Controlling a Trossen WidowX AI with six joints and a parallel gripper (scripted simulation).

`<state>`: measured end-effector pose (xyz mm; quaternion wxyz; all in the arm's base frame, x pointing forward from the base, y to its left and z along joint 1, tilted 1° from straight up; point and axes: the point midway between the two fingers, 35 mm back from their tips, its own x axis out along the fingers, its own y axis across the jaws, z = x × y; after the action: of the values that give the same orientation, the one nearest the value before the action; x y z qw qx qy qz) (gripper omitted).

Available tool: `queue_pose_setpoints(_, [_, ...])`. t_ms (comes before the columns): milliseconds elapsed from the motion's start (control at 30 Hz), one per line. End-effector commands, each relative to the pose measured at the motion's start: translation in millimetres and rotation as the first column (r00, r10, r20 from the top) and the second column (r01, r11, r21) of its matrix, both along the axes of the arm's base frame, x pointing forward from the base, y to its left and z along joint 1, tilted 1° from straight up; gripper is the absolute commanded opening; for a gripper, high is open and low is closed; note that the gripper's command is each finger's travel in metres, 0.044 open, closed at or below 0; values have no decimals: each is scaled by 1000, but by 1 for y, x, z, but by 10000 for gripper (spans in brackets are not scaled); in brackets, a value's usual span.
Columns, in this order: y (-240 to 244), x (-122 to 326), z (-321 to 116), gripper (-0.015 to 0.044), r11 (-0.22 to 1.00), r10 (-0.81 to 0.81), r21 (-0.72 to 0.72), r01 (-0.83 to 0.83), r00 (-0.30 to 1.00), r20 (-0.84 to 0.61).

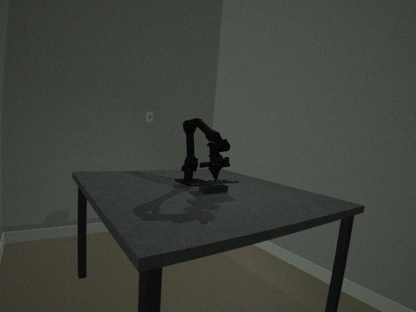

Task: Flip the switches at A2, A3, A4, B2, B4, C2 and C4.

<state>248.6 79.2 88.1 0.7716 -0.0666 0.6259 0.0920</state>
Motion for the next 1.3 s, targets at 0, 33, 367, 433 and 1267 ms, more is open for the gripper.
queue_pose_setpoints(0, [-1, 0, -1, 0, 1000, -4, -4, 4, 1000, -1])
queue_pose_setpoints(33, [-1, 0, -1, 0, 1000, -4, -4, 4, 1000, -1])
queue_pose_setpoints(367, [-1, 0, -3, 0, 1000, -4, -4, 4, 1000, -1])
queue_pose_setpoints(433, [-1, 0, -3, 0, 1000, -4, -4, 4, 1000, -1])
queue_pose_setpoints(1267, [0, 1, -6, 0, 1000, -4, -4, 4, 1000, -1])
